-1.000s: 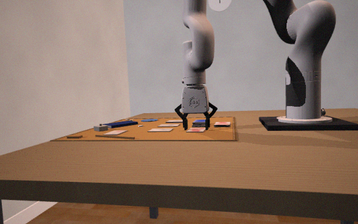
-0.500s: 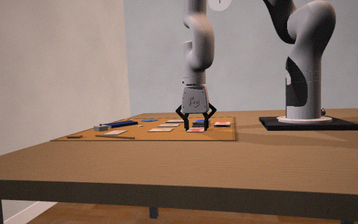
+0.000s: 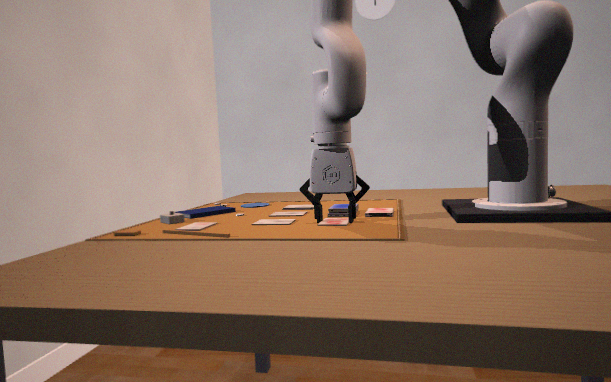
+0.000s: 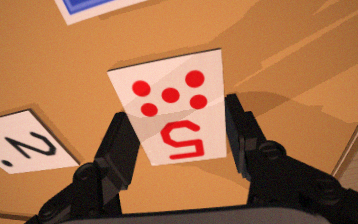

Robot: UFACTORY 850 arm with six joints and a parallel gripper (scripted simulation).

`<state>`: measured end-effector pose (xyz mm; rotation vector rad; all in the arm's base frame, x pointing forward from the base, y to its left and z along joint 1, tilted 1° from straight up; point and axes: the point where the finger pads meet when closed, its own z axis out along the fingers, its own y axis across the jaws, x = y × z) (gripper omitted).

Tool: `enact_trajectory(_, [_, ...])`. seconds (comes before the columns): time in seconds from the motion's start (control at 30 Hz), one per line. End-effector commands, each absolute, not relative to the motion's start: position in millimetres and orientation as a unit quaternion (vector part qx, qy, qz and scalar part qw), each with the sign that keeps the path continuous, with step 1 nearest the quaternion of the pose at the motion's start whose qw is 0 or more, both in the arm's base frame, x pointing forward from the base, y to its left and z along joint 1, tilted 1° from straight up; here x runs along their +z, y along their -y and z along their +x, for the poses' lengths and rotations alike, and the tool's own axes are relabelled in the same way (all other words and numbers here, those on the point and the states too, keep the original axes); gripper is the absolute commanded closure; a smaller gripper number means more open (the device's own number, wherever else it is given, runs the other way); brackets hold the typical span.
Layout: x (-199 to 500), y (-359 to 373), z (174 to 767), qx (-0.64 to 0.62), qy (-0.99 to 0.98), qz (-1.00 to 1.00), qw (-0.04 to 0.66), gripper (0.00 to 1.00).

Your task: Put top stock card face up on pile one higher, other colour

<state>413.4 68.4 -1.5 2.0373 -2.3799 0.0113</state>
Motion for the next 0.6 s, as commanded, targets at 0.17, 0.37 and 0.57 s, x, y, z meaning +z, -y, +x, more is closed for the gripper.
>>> enact_trajectory(0.17, [-1.0, -68.5, 414.2, 0.004, 0.760, 0.650, 0.004, 0.27])
enact_trajectory(0.37, [-1.0, -68.5, 414.2, 0.004, 0.760, 0.650, 0.004, 0.27])
enact_trajectory(0.57, [-1.0, -68.5, 414.2, 0.004, 0.760, 0.650, 0.004, 0.32])
